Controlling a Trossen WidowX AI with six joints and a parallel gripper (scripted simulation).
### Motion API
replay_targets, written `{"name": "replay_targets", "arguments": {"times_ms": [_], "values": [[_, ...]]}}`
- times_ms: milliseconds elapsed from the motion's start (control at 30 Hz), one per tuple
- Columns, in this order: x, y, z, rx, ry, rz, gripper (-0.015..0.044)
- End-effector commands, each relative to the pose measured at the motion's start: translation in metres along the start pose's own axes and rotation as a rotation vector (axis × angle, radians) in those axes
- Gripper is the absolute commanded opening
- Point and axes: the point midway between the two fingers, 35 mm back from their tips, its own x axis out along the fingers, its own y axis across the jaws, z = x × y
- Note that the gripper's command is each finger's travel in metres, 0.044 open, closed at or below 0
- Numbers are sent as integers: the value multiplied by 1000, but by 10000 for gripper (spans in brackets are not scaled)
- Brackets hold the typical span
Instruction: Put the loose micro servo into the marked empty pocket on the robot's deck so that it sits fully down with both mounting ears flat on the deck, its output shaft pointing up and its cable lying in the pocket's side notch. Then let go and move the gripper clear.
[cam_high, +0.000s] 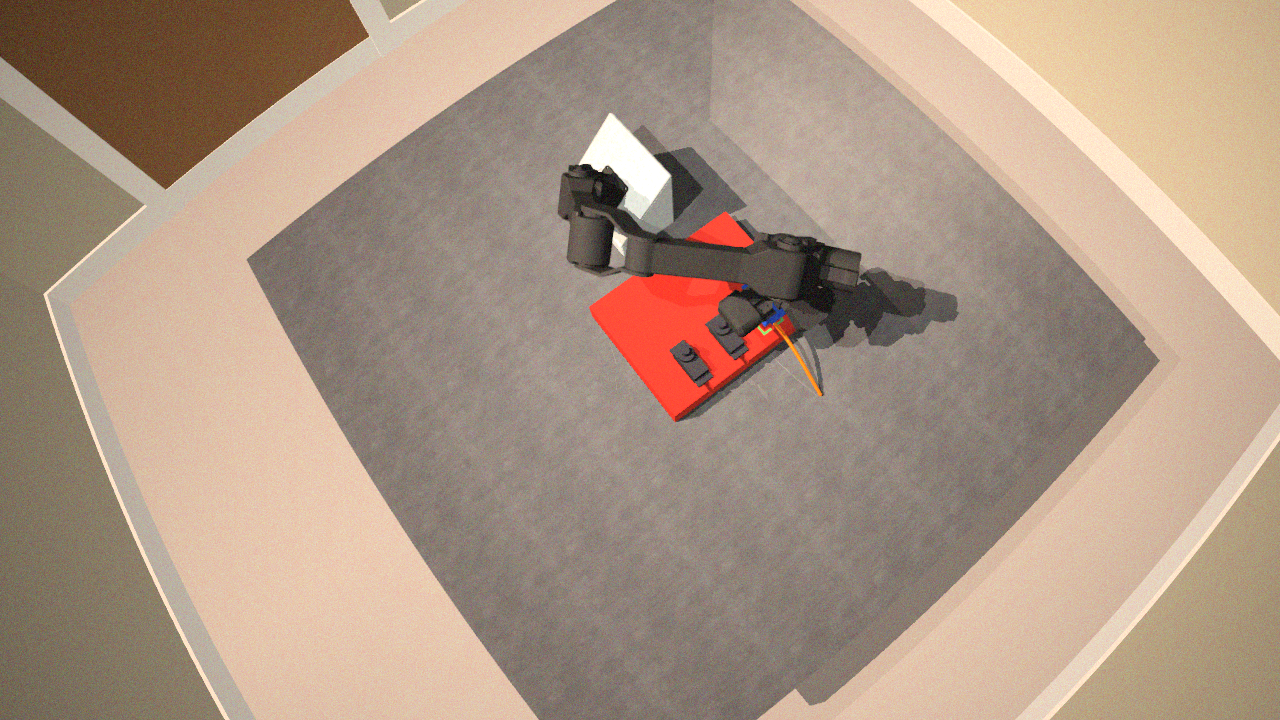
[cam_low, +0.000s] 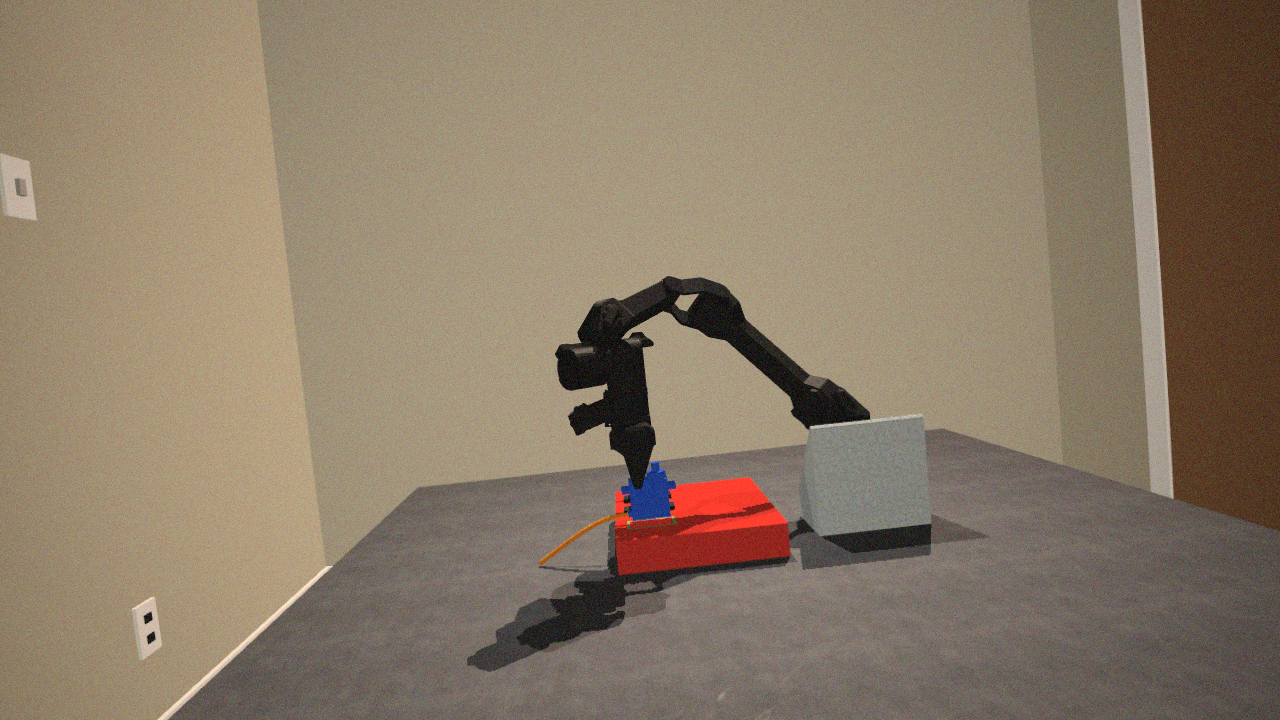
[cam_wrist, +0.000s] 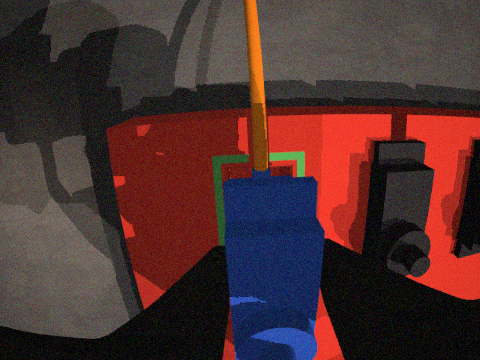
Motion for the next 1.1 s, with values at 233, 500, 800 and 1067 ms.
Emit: {"name": "replay_targets", "arguments": {"times_ms": [233, 500, 800, 1067], "values": [[5, 0, 0, -6, -2, -1, 0], [12, 0, 0, -6, -3, -2, 0], [19, 0, 0, -6, -3, -2, 0], [25, 0, 0, -6, -3, -2, 0]]}}
